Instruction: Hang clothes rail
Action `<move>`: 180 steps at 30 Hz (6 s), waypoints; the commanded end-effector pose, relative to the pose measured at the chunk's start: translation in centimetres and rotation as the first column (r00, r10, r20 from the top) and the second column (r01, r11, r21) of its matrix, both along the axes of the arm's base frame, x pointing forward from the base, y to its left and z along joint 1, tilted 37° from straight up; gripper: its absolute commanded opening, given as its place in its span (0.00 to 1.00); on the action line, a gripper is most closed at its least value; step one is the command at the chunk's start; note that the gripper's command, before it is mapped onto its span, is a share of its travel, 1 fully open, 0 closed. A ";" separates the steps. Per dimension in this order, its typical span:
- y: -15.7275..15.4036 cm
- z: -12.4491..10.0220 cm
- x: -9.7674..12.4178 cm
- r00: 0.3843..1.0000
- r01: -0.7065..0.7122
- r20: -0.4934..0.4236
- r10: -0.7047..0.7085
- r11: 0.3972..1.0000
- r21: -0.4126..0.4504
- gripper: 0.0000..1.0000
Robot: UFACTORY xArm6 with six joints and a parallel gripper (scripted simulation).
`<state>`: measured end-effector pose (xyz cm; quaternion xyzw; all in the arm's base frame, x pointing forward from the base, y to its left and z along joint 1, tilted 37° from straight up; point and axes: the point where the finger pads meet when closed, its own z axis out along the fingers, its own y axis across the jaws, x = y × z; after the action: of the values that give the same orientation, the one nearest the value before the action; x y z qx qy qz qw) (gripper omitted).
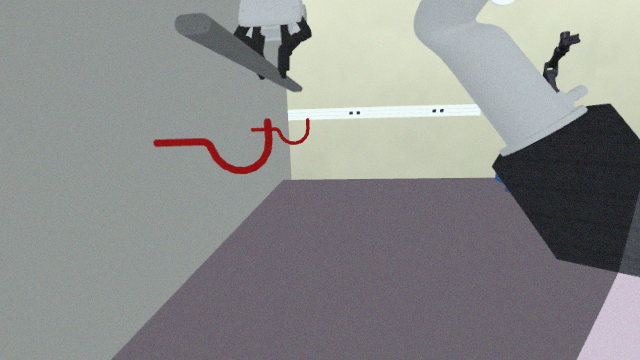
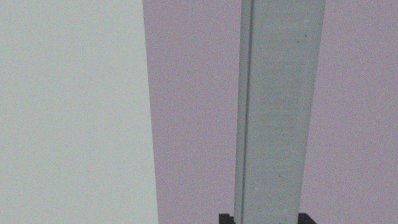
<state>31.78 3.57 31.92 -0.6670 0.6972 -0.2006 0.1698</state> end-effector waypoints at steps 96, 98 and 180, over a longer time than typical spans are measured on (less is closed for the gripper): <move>-3.8 -7.6 4.5 1.000 0.000 0.003 0.000 1.000 0.000 0.00; -3.8 -7.6 4.5 1.000 0.000 0.003 0.000 1.000 0.000 0.00; -4.5 -9.1 5.4 1.000 0.000 0.003 0.000 1.000 0.000 0.82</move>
<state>37.08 -0.97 22.67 -0.6670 0.6972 -0.2006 0.1698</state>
